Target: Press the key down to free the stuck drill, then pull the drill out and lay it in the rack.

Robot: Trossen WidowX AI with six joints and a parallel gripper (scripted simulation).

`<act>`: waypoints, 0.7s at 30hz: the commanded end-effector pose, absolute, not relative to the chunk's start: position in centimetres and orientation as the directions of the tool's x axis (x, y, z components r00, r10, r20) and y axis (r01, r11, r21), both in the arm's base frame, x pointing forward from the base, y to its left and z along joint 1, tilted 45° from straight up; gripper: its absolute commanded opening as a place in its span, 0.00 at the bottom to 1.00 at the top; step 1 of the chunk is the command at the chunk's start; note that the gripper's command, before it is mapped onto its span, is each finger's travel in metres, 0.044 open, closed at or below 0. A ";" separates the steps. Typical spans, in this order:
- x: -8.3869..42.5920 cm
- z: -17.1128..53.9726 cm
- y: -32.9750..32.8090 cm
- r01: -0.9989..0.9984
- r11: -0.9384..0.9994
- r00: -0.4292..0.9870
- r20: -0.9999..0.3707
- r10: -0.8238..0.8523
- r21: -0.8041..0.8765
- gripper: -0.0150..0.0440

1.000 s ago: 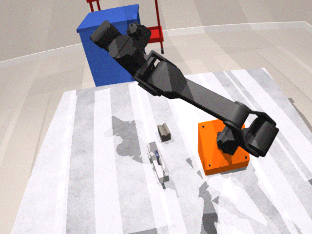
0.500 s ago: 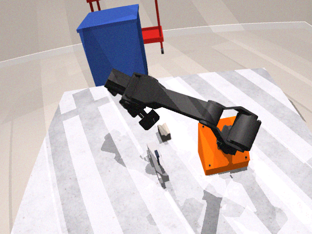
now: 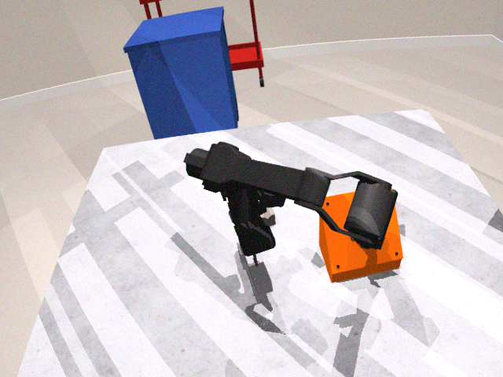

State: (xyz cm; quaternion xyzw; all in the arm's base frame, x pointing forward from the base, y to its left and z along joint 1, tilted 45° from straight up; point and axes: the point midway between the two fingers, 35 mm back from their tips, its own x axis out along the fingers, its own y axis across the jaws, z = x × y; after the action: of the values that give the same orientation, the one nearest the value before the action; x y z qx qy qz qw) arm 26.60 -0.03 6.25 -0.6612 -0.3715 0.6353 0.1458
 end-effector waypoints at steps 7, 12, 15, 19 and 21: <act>26.4 6.1 0.5 0.278 -0.671 -0.096 -0.715 0.692 -0.687 0.25; 26.2 5.6 1.2 0.271 -0.669 -0.098 -0.711 0.696 -0.692 0.25; 26.1 5.4 1.5 0.270 -0.669 -0.099 -0.711 0.697 -0.693 0.25; 26.1 5.3 1.5 0.270 -0.668 -0.099 -0.711 0.697 -0.693 0.25; 26.2 5.3 1.5 0.270 -0.668 -0.099 -0.711 0.697 -0.693 0.25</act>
State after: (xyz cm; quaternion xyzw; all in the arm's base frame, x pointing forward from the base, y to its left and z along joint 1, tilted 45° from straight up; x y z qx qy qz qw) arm 26.25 1.23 5.47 -0.6530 -0.3704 0.6401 0.1635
